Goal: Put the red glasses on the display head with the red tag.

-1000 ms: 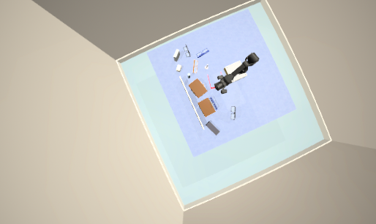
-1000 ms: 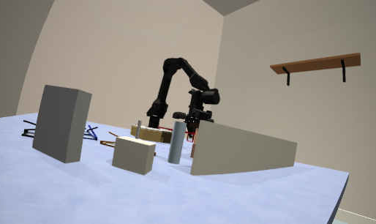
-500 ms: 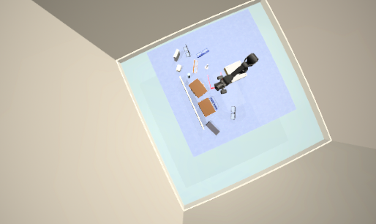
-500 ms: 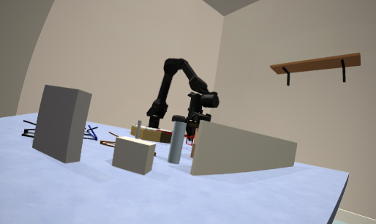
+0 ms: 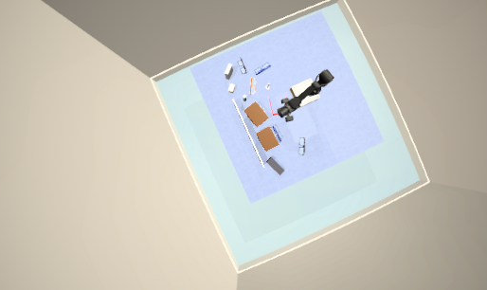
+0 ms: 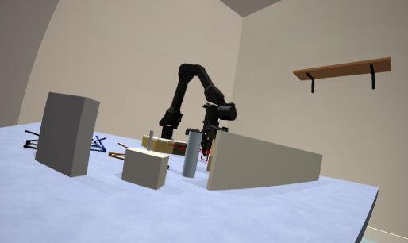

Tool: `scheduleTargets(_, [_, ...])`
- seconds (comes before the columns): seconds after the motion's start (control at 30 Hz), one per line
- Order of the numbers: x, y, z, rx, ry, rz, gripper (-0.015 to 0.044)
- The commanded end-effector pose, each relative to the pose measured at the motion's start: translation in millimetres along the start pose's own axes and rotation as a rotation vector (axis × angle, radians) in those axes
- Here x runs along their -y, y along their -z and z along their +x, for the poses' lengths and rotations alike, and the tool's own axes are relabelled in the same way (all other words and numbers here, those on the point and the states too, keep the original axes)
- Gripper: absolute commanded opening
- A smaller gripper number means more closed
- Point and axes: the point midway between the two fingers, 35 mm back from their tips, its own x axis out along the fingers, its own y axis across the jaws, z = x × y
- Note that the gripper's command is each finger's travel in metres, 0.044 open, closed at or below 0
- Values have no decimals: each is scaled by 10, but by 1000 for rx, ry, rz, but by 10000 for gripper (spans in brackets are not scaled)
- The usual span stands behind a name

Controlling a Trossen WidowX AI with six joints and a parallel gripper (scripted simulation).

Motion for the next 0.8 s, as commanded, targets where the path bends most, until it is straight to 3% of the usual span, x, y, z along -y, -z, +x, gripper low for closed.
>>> scheduleTargets(0.0, [15,26,54,-10,7,-4,0])
scheduleTargets(0.1, [15,26,54,-10,7,-4,0])
scheduleTargets(0.23, [5,11,24,-4,2,0,105])
scheduleTargets(0.77, [69,16,-21,-7,5,-2,107])
